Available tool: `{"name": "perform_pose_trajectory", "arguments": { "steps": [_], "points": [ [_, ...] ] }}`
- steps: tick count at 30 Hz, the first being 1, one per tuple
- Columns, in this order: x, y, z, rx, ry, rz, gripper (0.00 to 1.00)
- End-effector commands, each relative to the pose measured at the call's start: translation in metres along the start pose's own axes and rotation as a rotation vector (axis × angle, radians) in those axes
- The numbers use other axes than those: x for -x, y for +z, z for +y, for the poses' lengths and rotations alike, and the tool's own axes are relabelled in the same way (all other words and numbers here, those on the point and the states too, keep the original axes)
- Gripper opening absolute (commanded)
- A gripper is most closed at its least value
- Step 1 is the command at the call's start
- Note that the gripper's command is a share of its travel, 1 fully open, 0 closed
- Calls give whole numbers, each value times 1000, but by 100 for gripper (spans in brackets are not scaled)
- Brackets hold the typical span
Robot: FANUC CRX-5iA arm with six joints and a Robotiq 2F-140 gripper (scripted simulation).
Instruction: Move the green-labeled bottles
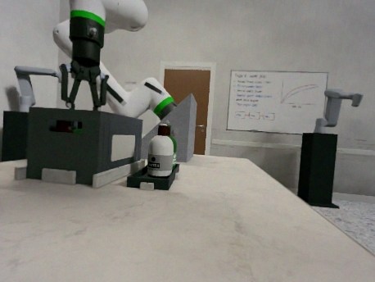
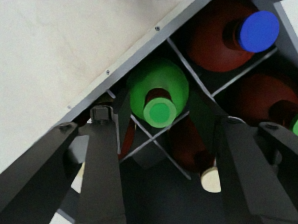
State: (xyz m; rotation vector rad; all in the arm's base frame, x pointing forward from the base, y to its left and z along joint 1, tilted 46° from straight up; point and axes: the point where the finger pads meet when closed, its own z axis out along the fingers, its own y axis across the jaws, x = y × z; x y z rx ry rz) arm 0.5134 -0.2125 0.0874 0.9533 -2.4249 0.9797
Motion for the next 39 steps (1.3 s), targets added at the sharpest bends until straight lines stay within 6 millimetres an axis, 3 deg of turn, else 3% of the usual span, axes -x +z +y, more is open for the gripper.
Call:
{"name": "perform_pose_trajectory", "arguments": {
  "steps": [1,27,39],
  "points": [
    [0,-1,0,-1,0,-1,44],
    [0,-4,-1,-1,0,-1,44],
    [0,-24,0,-1,0,-1,44]
  ]
}}
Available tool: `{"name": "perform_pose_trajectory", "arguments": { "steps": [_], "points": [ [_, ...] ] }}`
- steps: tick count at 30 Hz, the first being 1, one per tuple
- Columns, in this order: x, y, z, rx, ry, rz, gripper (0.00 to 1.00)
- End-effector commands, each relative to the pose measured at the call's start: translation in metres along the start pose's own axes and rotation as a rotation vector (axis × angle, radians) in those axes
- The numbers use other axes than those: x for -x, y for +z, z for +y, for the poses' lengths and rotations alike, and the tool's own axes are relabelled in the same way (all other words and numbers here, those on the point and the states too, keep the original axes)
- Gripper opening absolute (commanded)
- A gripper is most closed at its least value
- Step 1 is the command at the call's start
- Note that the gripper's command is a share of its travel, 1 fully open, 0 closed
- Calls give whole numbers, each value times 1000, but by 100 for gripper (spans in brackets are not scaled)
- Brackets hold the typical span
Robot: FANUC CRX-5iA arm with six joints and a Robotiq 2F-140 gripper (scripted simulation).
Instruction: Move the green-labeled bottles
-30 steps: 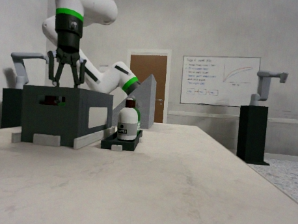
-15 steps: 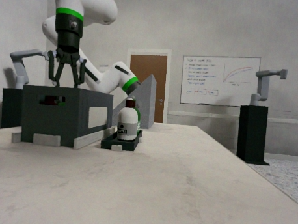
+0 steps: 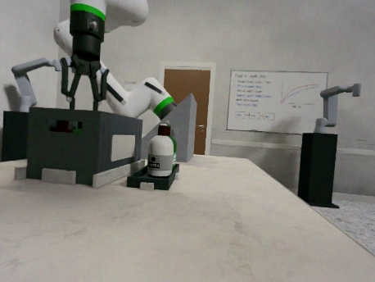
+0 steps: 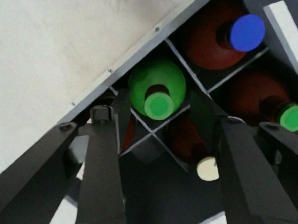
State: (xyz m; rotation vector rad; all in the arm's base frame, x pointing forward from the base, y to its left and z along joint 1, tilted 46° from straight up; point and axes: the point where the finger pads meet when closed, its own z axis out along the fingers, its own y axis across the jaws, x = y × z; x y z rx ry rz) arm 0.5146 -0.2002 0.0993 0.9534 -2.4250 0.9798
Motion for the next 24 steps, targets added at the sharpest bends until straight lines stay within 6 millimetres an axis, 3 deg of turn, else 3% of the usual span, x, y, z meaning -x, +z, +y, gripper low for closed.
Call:
{"name": "perform_pose_trajectory", "arguments": {
  "steps": [1,24],
  "points": [
    [0,-10,0,-1,0,-1,44],
    [0,-61,0,-1,0,-1,44]
  ]
}}
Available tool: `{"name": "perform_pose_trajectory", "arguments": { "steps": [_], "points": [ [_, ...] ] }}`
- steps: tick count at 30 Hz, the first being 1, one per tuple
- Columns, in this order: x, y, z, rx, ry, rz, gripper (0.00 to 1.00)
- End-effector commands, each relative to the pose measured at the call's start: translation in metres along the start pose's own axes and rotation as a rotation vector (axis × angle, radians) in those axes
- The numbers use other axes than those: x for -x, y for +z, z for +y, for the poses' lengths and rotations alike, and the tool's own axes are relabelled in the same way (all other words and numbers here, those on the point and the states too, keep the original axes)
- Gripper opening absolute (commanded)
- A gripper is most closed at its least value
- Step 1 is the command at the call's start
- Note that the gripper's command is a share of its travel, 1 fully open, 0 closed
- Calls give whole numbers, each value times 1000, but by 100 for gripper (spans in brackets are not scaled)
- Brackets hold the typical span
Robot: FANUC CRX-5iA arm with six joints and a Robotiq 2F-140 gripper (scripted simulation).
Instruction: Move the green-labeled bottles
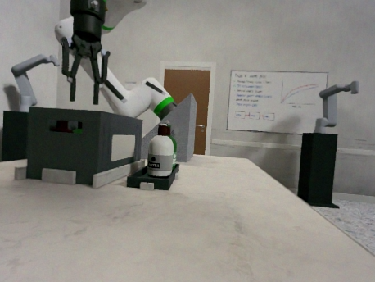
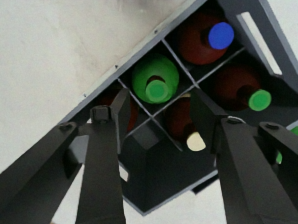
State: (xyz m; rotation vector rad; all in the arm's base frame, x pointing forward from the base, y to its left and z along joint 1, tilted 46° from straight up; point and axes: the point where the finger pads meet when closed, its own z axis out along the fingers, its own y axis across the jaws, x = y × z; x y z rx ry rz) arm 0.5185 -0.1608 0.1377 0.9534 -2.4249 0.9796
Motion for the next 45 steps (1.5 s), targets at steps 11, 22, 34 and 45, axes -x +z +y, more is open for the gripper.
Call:
{"name": "perform_pose_trajectory", "arguments": {
  "steps": [11,22,34,45],
  "points": [
    [0,-20,0,-2,0,-1,44],
    [0,-21,0,-2,0,-1,10],
    [0,-21,0,-2,0,-1,10],
    [0,-21,0,-2,0,-1,10]
  ]
}}
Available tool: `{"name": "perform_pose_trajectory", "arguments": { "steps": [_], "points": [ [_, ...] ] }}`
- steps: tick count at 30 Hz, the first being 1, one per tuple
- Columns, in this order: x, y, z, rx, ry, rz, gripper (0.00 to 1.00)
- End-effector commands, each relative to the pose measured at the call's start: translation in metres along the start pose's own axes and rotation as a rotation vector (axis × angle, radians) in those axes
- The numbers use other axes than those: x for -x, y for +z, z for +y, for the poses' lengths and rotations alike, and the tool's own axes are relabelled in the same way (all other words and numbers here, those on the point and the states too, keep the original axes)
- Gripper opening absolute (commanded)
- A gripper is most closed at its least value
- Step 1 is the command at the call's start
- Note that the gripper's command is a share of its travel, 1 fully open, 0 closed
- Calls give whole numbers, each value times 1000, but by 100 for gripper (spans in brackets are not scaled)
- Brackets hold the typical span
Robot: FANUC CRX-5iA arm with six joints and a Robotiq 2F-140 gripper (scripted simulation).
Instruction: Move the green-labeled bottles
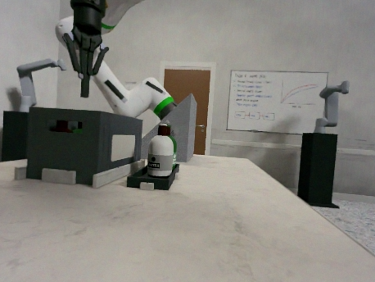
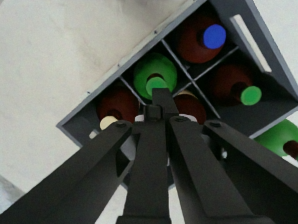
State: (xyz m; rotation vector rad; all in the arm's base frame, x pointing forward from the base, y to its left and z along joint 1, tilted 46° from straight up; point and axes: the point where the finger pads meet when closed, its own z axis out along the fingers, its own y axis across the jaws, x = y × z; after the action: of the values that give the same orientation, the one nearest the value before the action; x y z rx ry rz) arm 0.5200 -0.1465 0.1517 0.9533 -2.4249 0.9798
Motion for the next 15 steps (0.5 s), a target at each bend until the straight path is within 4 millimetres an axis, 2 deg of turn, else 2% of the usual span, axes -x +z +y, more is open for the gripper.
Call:
{"name": "perform_pose_trajectory", "arguments": {
  "steps": [1,10,11,12,15],
  "points": [
    [0,-1,0,-1,0,-1,10],
    [2,-1,1,-1,0,-2,10],
    [9,-2,9,0,-1,-4,10],
    [23,-3,28,2,-4,-9,10],
    [36,-4,47,4,-6,-12,10]
  ]
}}
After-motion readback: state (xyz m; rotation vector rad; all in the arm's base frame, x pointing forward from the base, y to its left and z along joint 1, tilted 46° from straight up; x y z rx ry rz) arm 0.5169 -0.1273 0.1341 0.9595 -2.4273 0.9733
